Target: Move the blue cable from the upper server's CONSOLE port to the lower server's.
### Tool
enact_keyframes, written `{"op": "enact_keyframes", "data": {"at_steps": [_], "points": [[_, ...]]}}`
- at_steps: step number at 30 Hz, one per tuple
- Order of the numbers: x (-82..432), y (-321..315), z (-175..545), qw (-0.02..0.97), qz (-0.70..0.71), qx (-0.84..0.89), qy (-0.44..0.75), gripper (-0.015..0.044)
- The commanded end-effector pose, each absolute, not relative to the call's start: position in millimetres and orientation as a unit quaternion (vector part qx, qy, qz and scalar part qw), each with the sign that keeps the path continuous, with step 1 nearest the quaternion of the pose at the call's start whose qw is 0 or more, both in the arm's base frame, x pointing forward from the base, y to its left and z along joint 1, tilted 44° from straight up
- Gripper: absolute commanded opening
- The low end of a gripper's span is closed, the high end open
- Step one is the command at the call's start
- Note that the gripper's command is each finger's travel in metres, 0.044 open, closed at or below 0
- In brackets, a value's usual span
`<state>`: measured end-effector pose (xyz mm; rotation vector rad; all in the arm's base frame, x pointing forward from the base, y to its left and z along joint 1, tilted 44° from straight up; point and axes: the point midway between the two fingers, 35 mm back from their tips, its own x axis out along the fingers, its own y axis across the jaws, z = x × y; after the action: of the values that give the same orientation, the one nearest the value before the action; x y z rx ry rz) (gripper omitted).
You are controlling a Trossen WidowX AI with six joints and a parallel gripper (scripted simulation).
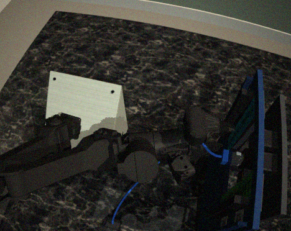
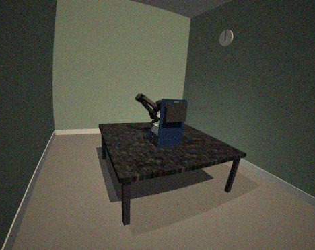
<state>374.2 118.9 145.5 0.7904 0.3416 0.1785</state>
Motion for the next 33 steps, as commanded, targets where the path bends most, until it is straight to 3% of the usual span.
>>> {"op": "enact_keyframes", "data": {"at_steps": [1,33], "points": [[374,121,143,0.904,0.085,0.385,0.167,0.044],[373,136,134,0.903,0.085,0.386,0.167,0.044]]}}
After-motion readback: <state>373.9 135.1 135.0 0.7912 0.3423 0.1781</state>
